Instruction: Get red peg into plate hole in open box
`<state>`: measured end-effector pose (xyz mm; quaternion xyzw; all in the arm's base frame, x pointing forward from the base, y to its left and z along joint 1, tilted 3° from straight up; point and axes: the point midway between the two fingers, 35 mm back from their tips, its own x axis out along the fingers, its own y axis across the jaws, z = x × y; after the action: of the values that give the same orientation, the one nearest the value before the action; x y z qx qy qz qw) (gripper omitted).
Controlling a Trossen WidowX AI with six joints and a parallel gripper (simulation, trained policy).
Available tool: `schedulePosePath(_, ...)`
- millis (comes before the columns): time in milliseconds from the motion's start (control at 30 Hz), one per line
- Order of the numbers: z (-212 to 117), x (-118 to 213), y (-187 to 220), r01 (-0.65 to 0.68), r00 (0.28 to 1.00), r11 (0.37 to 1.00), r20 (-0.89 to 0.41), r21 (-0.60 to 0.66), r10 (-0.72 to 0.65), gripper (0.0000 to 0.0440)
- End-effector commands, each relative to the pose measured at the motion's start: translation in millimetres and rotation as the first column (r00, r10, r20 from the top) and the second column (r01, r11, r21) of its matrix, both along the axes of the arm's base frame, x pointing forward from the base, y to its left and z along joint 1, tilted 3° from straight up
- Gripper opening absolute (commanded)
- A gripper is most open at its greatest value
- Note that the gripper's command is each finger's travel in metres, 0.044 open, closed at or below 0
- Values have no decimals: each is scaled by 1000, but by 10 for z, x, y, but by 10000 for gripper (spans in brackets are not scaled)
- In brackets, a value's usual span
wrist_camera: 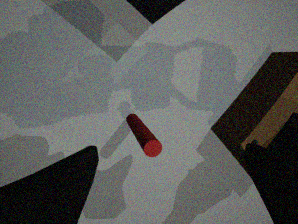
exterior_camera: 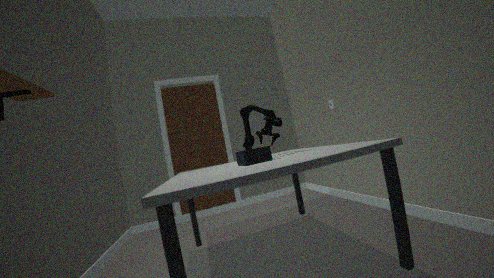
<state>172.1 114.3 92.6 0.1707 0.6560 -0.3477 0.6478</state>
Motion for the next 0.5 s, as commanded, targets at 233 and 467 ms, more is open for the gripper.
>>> schedulePosePath(233,-514,-18,74,-25,999,1000,47,4,25,440)
schedulePosePath(467,-792,13,72,-47,996,999,78,16,46,437)
